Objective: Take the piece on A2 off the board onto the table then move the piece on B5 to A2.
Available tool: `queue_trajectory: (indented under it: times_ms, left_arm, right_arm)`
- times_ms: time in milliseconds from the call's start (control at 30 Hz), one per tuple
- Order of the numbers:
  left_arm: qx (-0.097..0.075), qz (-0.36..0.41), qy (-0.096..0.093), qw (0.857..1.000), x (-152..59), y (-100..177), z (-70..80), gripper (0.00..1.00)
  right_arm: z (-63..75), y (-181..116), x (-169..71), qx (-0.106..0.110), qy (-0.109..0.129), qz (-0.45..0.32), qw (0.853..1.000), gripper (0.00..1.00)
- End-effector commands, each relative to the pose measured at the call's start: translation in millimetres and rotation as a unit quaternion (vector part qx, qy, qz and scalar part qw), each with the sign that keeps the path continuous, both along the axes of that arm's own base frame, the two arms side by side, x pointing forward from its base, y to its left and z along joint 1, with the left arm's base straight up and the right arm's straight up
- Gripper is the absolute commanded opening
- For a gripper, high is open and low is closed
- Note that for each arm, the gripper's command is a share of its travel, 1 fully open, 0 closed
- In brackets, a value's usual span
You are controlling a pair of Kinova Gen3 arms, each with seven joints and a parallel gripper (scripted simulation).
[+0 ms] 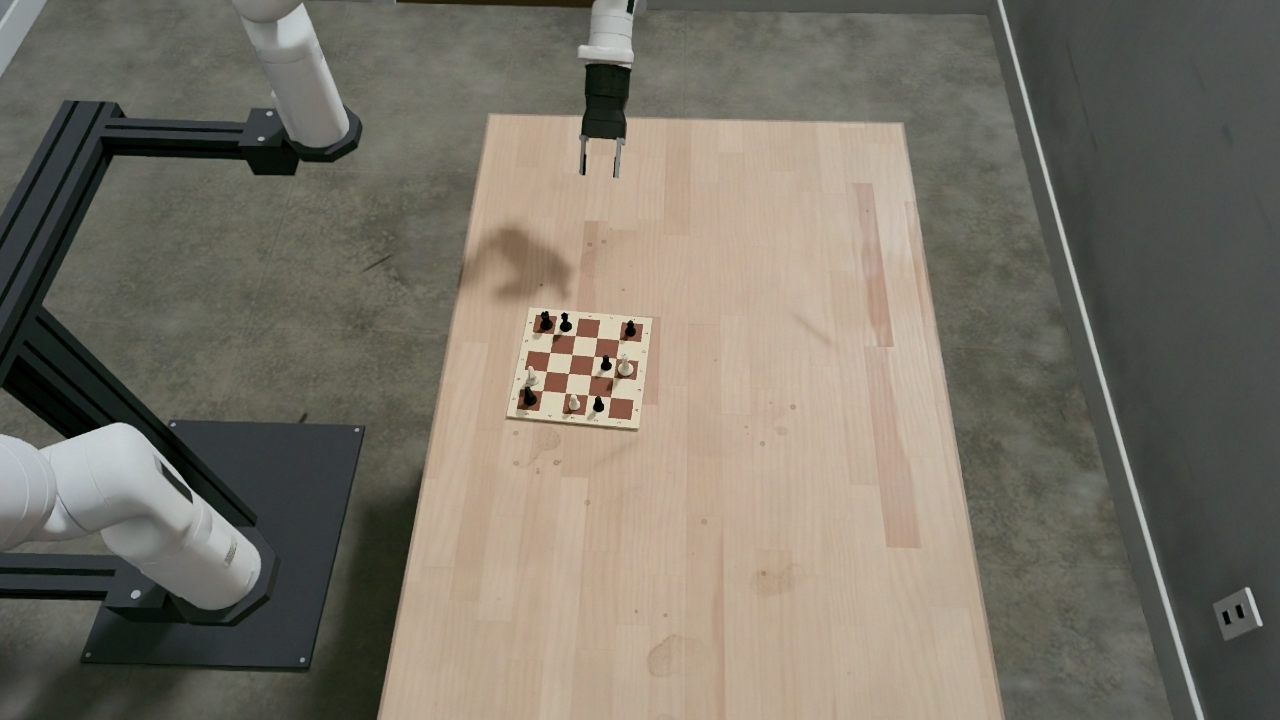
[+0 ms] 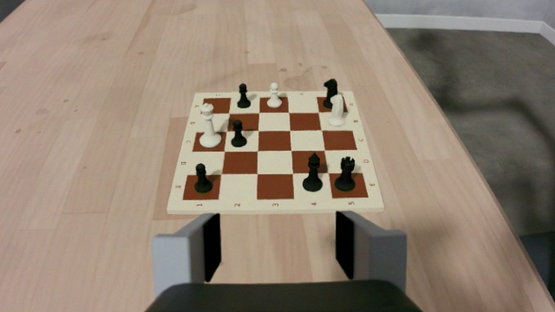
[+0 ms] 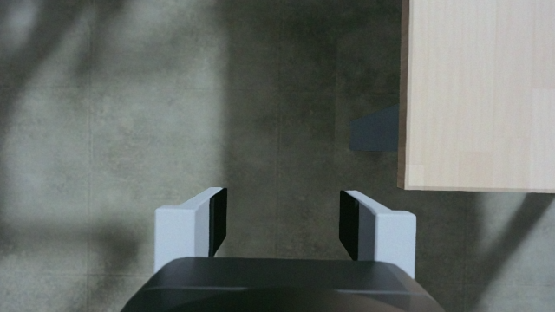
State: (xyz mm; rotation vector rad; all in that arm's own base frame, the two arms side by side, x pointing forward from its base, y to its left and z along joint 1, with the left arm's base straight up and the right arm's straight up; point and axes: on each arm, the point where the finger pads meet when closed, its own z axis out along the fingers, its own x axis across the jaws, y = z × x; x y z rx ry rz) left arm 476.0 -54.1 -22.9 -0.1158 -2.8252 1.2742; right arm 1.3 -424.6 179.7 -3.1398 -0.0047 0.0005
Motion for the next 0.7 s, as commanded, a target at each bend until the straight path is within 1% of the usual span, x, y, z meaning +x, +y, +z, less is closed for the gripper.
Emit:
queue_trajectory:
  times_ms: [0, 67, 133, 200, 300, 433, 467, 500, 567, 600, 633, 667]
  left_arm:
    - [0.007, -0.015, -0.004, 1.000, 1, -5, -1.4, 1.00]
    - [0.015, -0.033, -0.008, 0.999, 1, -12, -4.1, 1.00]
    - [0.015, -0.033, -0.008, 0.999, 1, -12, -4.1, 1.00]
    - [0.026, -0.058, -0.014, 0.998, 1, -21, -7.6, 1.00]
    - [0.047, -0.107, -0.027, 0.993, 2, -39, -14.4, 1.00]
    - [0.079, -0.180, -0.048, 0.979, 3, -65, -23.5, 1.00]
    - [0.083, -0.192, -0.052, 0.977, 4, -70, -24.7, 1.00]
    - [0.083, -0.192, -0.052, 0.977, 4, -70, -24.7, 1.00]
    - [0.104, -0.239, -0.068, 0.963, 5, -88, -29.8, 1.00]
    - [0.110, -0.254, -0.074, 0.958, 6, -94, -31.2, 1.00]
    - [0.114, -0.264, -0.078, 0.955, 6, -98, -32.1, 1.00]
    - [0.114, -0.264, -0.078, 0.955, 6, -98, -32.1, 1.00]
  right_arm:
    - [0.7, 0, 0, -0.001, 0.000, 0.000, 1.000, 1.00]
    - [0.7, 0, 0, -0.001, 0.000, 0.000, 1.000, 1.00]
    - [0.7, 0, 0, -0.001, 0.000, 0.000, 1.000, 1.00]
    - [0.7, 0, 0, -0.001, 0.000, 0.000, 1.000, 1.00]
    - [0.7, 0, 0, -0.001, 0.000, 0.000, 1.000, 1.00]
    - [0.7, 0, 0, -0.001, 0.000, 0.000, 1.000, 1.00]
    - [0.7, 0, 0, -0.001, 0.000, 0.000, 1.000, 1.00]
    - [0.7, 0, 0, -0.001, 0.000, 0.000, 1.000, 1.00]
    - [0.7, 0, 0, -0.001, 0.000, 0.000, 1.000, 1.00]
    - [0.7, 0, 0, -0.001, 0.000, 0.000, 1.000, 1.00]
    - [0.7, 0, 0, -0.001, 0.000, 0.000, 1.000, 1.00]
    - [0.7, 0, 0, -0.001, 0.000, 0.000, 1.000, 1.00]
